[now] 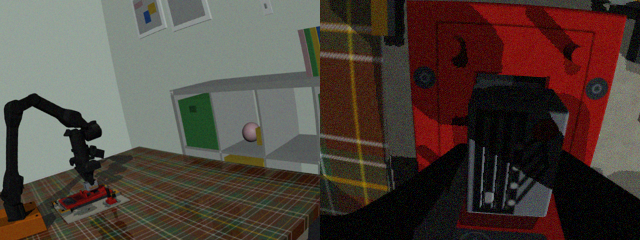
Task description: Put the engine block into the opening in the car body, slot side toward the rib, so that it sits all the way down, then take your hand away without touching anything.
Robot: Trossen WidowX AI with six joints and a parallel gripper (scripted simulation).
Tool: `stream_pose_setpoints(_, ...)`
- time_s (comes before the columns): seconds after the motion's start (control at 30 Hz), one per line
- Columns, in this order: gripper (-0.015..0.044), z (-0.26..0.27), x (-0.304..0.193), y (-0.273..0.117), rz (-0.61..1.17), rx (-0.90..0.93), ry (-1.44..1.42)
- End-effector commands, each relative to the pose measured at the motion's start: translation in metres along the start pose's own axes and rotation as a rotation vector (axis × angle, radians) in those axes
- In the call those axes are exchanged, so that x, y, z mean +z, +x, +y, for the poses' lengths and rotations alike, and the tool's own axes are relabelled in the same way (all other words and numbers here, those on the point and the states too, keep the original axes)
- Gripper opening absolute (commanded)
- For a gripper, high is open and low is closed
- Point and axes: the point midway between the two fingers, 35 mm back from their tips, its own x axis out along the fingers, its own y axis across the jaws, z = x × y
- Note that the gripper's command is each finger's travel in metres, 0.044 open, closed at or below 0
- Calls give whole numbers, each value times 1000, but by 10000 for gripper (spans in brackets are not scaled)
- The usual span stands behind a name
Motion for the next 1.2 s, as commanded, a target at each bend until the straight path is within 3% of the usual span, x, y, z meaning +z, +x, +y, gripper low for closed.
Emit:
stream_pose_setpoints(0.0,159,-1,0,2,0,-5,7)
stream_pose_setpoints(1.17,159,-1,0,11,0,-5,-7)
